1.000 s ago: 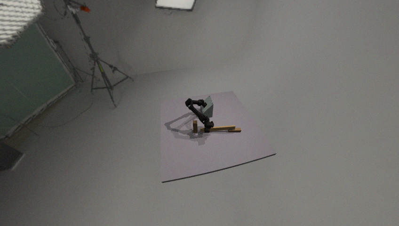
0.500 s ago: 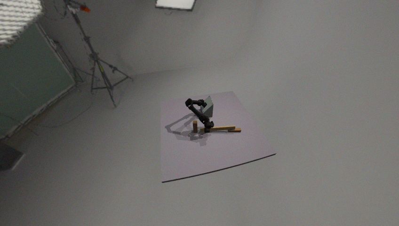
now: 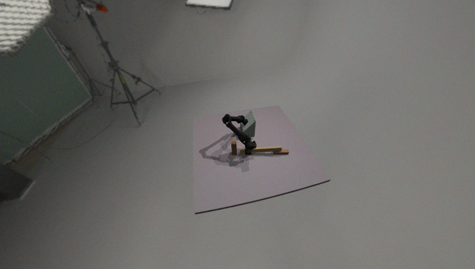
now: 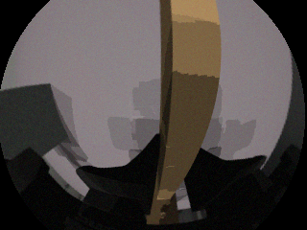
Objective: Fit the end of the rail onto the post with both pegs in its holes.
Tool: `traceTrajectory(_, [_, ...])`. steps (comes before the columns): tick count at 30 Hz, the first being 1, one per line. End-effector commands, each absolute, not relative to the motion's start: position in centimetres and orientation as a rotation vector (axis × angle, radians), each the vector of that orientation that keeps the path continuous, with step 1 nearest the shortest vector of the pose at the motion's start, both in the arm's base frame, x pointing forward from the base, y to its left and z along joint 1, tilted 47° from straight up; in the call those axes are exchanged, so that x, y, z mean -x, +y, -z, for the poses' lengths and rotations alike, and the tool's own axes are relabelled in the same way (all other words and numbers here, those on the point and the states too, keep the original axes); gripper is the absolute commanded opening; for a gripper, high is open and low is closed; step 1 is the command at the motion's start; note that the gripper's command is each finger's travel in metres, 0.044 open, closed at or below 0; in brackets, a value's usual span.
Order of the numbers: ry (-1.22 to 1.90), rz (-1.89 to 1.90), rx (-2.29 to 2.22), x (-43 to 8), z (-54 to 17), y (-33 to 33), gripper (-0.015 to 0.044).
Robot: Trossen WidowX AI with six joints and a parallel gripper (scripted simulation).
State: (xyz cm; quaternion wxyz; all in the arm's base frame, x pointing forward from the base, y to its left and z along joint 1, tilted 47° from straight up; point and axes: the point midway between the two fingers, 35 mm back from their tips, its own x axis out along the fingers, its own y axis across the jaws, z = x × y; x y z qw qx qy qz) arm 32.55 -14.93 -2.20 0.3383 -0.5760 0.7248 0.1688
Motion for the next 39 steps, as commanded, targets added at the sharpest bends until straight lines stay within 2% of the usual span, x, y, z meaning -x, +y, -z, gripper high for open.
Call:
traceTrajectory(1, [1.876,-0.441,1.507,-32.8,1.8,-14.5,0.0000])
traceTrajectory(39, [1.875,-0.441,1.506,-33.1,0.5,-13.1,0.0000])
